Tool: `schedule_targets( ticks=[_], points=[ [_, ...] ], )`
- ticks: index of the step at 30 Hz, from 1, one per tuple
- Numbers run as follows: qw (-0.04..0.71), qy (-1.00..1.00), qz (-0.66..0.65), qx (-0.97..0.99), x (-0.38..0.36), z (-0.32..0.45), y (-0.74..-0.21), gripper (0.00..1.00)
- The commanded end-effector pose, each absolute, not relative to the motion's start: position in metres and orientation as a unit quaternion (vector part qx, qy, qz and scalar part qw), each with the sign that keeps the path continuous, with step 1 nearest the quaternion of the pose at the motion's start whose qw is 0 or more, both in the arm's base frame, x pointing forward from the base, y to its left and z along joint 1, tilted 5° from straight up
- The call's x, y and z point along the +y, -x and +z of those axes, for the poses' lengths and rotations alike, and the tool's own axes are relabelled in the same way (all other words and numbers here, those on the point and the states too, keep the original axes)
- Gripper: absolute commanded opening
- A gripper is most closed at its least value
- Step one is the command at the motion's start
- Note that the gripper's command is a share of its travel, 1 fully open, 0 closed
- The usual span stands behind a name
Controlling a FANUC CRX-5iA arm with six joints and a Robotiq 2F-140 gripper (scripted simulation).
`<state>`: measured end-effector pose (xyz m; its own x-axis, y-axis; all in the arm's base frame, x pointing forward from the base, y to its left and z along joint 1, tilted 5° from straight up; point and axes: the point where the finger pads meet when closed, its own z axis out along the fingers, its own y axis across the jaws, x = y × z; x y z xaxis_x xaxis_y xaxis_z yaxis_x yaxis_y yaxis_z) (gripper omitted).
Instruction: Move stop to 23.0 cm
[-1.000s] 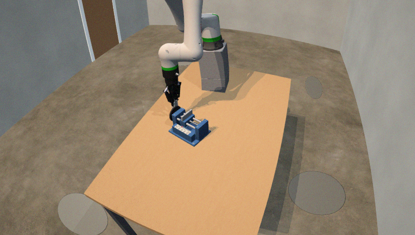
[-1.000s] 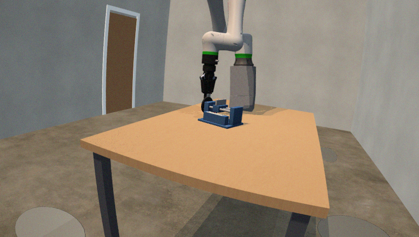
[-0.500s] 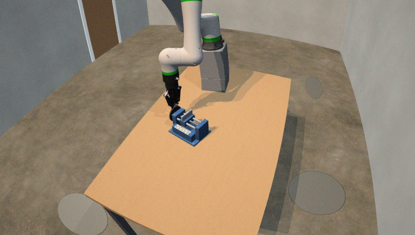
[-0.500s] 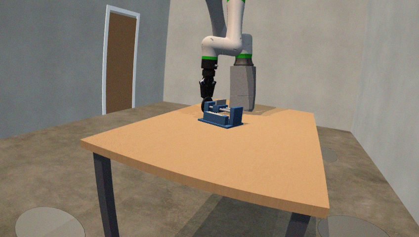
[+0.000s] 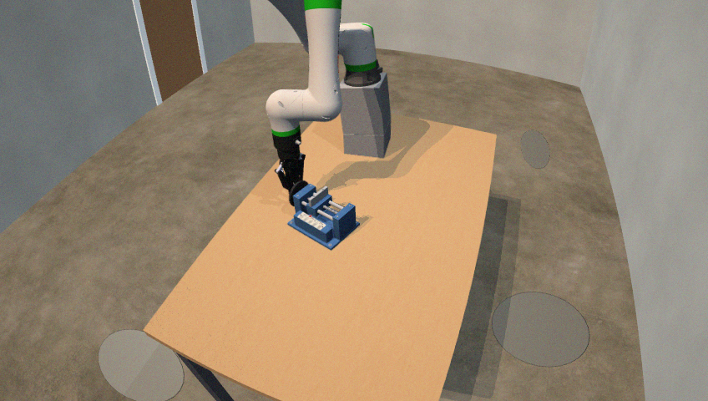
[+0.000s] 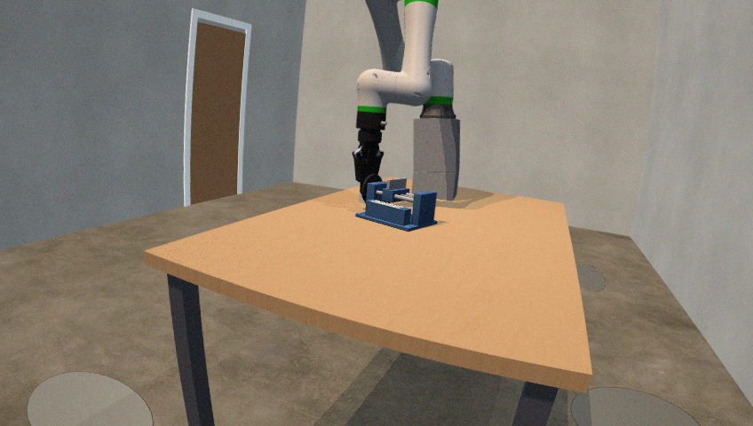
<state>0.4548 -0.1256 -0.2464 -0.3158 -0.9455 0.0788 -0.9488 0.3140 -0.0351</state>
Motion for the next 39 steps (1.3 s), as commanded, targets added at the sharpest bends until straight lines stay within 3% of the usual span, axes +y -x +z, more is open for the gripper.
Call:
schedule_targets(
  ticks=[1, 20, 39],
  points=[
    [0.021, -0.585, 0.037, -0.810, -0.128, -0.247, -0.461, 0.04],
    [0.021, -0.585, 0.037, -0.810, -0.137, -0.218, -0.495, 0.04],
    [0.021, -0.585, 0.037, -0.810, -0.128, -0.182, -0.479, 0.04]
  ],
)
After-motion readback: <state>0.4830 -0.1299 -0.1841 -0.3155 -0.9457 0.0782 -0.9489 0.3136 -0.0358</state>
